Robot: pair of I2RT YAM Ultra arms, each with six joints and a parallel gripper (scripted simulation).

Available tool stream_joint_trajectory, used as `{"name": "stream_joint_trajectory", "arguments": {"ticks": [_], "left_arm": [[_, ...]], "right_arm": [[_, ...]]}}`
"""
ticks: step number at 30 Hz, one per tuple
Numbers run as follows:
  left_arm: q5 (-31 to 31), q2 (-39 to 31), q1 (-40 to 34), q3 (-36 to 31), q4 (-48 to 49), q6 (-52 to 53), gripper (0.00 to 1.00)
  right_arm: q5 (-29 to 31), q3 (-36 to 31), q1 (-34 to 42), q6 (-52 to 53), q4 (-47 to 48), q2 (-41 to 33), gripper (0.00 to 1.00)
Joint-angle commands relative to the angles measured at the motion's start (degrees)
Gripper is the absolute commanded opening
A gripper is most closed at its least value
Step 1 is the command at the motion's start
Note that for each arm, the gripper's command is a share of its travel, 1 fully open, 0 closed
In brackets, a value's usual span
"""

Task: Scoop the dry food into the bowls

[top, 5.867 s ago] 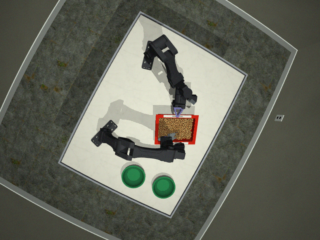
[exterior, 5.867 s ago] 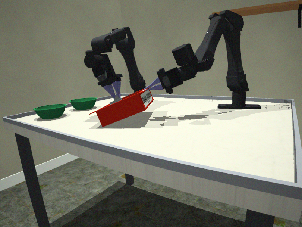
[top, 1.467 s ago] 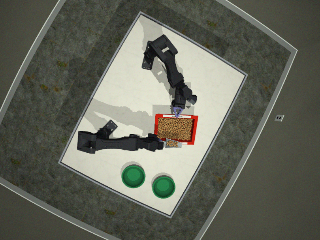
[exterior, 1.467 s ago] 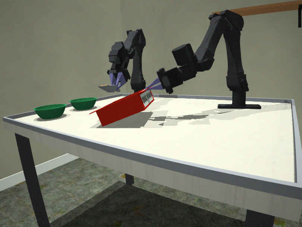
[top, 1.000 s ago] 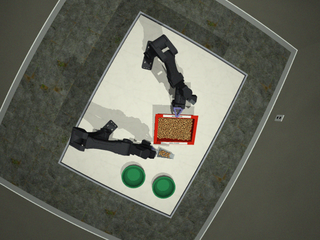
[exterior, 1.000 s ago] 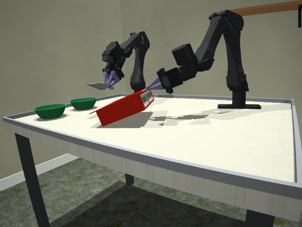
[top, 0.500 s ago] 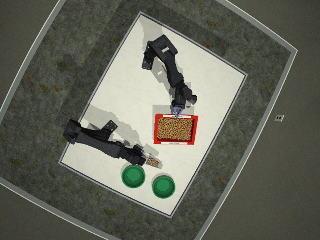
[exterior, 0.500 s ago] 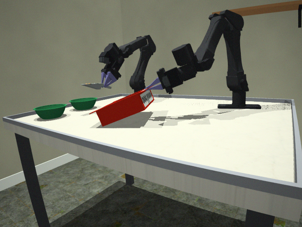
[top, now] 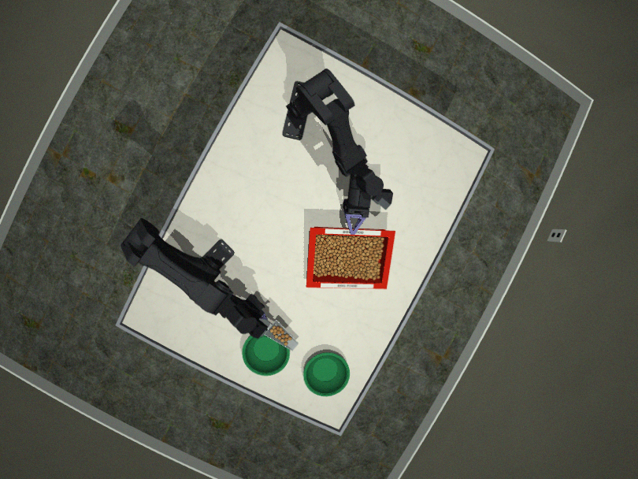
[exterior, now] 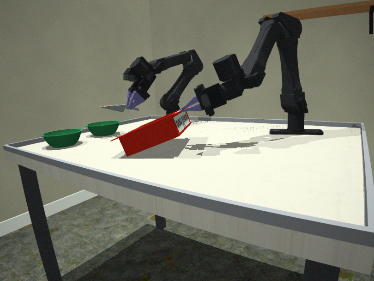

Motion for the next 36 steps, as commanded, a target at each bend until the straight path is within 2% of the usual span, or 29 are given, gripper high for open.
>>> {"name": "stream_joint_trajectory", "arguments": {"ticks": [1,11,15,16,18,20,22,24,27,36], "left_arm": [[-0.9,-3.5,0.3,2.8,2.5,1.5,0.0],[-0.9,-3.5,0.3,2.8,2.5,1.5,0.0],[-0.9,-3.5,0.3,2.8,2.5,1.5,0.0],[-0.9,-3.5,0.3,2.8,2.5,1.5,0.0],[-0.9,-3.5,0.3,2.8,2.5,1.5,0.0],[-0.9,-3.5,0.3,2.8,2.5,1.5,0.0],[-0.9,-3.5,0.3,2.8,2.5,1.5,0.0],[-0.9,-3.5,0.3,2.8,2.5,1.5,0.0],[-0.9,-3.5,0.3,2.8,2.5,1.5,0.0],[-0.9,-3.5,0.3,2.8,2.5,1.5,0.0]], "right_arm": [[0.2,-1.1,-3.1,0.1,-2.0,-4.2,0.0],[0.3,-5.9,-13.5,0.5,-9.5,-14.7,0.0],[-0.2,-4.6,-15.7,-0.2,-10.2,-17.0,0.0],[-0.3,-7.8,-16.3,-0.2,-9.7,-17.3,0.0],[-0.5,-5.5,-17.1,-0.5,-9.1,-18.1,0.0],[-0.8,-4.7,-16.9,-0.7,-8.9,-17.3,0.0],[-0.7,-8.2,-17.1,-0.6,-9.1,-15.7,0.0],[-0.7,-4.9,-16.8,-0.7,-9.0,-16.7,0.0],[-0.7,-4.8,-16.3,-0.5,-9.0,-16.3,0.0],[-0.7,-0.9,-16.7,-0.4,-11.8,-10.1,0.0]]}}
